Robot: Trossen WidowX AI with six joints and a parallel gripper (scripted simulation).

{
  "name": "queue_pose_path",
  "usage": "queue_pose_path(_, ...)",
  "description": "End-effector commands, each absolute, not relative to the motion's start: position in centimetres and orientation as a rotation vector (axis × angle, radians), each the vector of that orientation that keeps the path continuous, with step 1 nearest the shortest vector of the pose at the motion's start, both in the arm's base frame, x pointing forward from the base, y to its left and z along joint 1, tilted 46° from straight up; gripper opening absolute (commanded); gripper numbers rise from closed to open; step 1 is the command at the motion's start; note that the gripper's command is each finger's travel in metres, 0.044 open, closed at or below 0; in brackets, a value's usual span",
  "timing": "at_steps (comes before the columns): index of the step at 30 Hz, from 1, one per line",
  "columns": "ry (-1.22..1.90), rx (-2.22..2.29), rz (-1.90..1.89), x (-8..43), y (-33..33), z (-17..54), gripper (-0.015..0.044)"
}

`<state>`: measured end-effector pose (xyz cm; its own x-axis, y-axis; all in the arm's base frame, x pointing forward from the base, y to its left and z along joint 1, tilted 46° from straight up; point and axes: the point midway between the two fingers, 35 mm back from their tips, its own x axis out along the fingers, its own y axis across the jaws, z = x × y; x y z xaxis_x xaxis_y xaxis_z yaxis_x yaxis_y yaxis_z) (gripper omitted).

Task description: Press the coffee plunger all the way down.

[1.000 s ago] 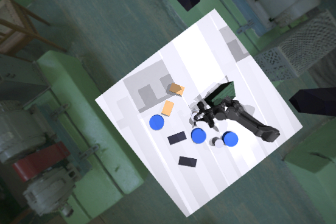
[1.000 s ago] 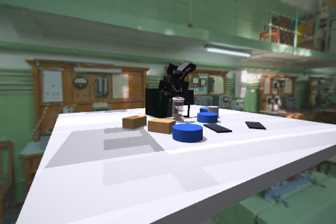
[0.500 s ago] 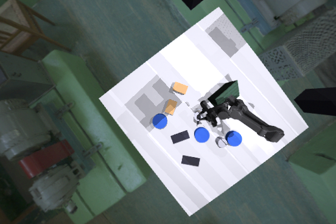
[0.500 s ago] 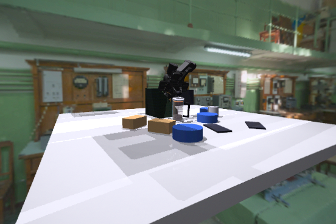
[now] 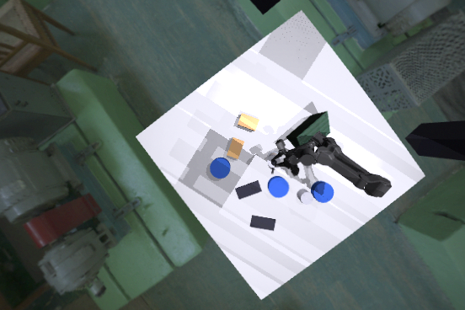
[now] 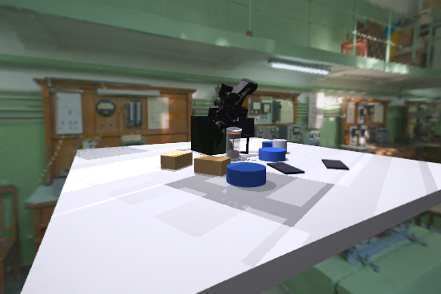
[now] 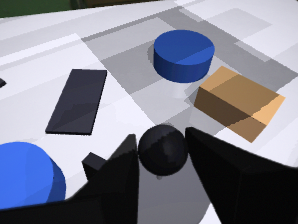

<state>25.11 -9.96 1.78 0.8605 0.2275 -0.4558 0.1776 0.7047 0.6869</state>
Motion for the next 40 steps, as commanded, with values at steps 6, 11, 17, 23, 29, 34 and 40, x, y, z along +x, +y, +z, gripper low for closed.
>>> queue_pose_path(6,0.551,0.8,0.029,25.1,-9.9,1.8,0.0219)
queue_pose_path(11,0.551,0.8,0.029,25.1,-9.9,1.8,0.035)
queue_pose_path(17,0.551,0.8,0.029,25.1,-9.9,1.8,0.044)
queue_pose_path(23,0.566,0.798,0.022,24.8,-11.4,2.7,0.044)
queue_pose_path(29,0.576,0.806,0.035,22.7,-13.7,6.3,0.044)
queue_pose_path(34,0.564,0.812,0.045,21.6,-14.2,8.5,0.044)
queue_pose_path(40,0.564,0.812,0.045,21.7,-14.2,8.5,0.044)
